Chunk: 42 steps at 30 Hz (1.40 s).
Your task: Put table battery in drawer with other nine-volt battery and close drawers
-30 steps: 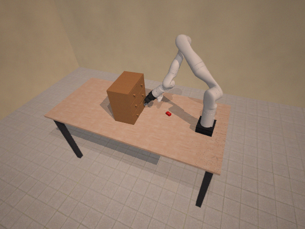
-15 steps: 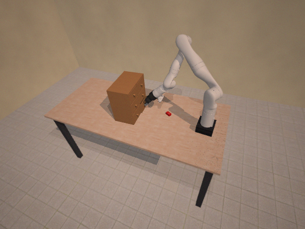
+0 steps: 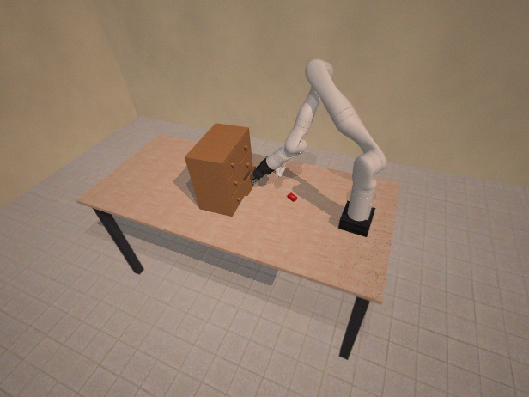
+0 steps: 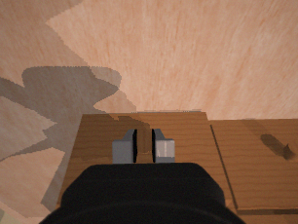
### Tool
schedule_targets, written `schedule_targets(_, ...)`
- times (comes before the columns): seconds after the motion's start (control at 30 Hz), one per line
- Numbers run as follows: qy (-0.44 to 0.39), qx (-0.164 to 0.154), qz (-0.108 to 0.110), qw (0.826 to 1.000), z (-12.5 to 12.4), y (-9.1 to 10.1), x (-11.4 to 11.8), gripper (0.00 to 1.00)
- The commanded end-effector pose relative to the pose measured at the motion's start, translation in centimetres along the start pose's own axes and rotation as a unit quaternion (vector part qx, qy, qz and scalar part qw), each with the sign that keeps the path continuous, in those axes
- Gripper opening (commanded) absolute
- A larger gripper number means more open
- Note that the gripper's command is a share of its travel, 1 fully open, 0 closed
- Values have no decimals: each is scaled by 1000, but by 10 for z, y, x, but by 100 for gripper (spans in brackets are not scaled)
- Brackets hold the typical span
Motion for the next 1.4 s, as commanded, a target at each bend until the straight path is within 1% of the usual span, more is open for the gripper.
schedule_targets(0.0, 0, -1, 0, 1000, 0, 2, -1, 37)
schedule_targets(1.37, 0, -1, 0, 1000, -18, 20, -4, 37)
Point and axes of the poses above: the point where the finger pads meet when closed, its own y axis back along the fingers, its own x axis across the jaws, z = x × y, the point moved 4 cm from there along y, back along the fingers, and after that the axes turned 11 degrees about -y, right-handed, at the moved point
